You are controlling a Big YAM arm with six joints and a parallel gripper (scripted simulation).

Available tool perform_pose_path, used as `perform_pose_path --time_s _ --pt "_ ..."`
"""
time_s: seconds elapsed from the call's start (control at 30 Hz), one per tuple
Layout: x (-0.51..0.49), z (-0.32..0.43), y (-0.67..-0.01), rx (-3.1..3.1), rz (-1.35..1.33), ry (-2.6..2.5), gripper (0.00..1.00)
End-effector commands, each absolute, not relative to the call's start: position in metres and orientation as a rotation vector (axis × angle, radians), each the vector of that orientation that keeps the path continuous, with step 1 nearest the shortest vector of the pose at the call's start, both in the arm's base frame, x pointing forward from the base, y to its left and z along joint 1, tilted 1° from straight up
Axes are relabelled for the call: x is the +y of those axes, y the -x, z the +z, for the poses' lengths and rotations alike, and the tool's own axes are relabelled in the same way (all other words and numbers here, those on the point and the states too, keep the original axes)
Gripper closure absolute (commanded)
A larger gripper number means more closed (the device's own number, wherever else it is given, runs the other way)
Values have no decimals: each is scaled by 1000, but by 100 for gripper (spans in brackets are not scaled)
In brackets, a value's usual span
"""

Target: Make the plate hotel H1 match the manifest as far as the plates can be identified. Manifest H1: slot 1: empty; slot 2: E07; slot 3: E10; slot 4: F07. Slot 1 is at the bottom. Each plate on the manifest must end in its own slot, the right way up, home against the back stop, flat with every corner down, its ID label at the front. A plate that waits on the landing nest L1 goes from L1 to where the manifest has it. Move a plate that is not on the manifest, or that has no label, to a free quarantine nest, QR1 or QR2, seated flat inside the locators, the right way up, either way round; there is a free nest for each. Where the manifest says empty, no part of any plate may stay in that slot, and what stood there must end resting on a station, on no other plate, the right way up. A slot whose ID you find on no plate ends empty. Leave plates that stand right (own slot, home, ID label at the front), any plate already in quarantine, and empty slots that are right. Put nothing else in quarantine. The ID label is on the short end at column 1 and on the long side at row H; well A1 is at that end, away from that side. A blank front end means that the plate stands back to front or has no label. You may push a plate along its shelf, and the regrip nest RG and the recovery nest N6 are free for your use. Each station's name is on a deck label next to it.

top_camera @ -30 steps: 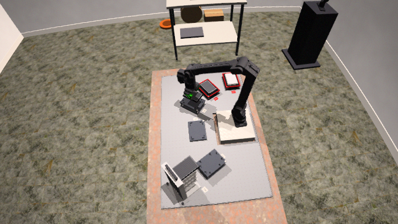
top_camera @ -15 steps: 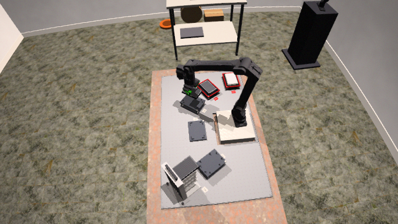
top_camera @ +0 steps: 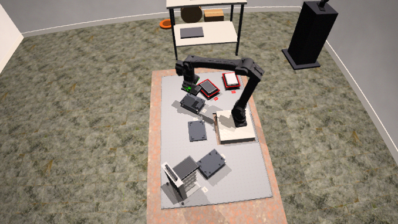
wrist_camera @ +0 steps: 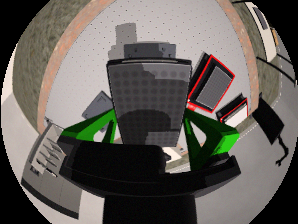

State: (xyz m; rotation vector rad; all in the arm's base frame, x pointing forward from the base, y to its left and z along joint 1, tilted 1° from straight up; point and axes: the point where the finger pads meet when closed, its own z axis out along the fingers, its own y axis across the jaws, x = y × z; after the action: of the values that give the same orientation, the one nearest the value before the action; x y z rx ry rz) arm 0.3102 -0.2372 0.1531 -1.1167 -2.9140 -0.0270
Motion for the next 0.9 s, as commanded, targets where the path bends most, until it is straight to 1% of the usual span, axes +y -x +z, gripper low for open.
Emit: perform_pose_path --time_s 0.0,0.4,0.47,0.57,0.87 --pt "-250 196 -323 -2992 16 1142 14" --pt "-250 228 -321 -2993 17 1143 14" --pt "-250 228 -321 -2993 17 1143 14" --pt "-224 205 -314 -2909 -14 1197 14" --pt "-195 205 -322 -2811 -19 1412 14"
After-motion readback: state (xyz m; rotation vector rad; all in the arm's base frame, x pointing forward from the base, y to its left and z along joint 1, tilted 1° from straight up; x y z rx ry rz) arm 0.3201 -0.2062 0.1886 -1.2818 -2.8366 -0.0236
